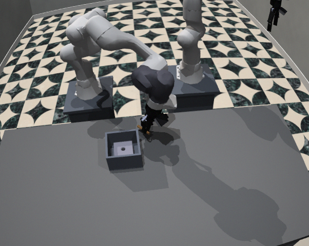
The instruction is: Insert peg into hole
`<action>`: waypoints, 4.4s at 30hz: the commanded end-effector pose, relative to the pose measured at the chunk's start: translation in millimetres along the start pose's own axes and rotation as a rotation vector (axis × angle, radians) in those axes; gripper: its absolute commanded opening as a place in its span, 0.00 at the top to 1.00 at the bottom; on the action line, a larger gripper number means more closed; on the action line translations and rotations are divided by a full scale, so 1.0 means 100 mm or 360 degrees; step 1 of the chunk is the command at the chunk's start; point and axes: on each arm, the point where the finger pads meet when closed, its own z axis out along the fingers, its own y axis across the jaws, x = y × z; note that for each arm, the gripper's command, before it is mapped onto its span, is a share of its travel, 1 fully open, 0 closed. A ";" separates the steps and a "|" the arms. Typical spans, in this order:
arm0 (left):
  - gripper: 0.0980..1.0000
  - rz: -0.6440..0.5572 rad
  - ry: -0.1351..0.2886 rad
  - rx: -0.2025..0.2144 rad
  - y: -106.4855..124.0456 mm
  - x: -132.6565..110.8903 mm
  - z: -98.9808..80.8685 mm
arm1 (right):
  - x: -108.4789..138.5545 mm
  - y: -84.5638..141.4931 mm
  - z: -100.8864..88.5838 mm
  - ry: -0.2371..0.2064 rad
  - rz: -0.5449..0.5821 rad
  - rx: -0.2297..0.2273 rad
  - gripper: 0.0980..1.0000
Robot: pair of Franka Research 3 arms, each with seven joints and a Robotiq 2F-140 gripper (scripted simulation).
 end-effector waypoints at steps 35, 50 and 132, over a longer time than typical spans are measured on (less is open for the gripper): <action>0.00 -0.0010 -0.0005 0.0003 0.00 -0.01 -0.01 | -0.20 0.00 -0.45 -0.0021 -0.0007 0.0005 1.00; 0.00 -0.0010 -0.0005 0.0003 0.00 -0.01 -0.01 | -0.32 0.00 -0.79 -0.0021 -0.0007 0.0005 1.00; 0.00 -0.0010 -0.0005 0.0003 0.00 -0.01 -0.01 | 0.67 -0.39 -1.07 -0.0021 -0.0007 0.0005 1.00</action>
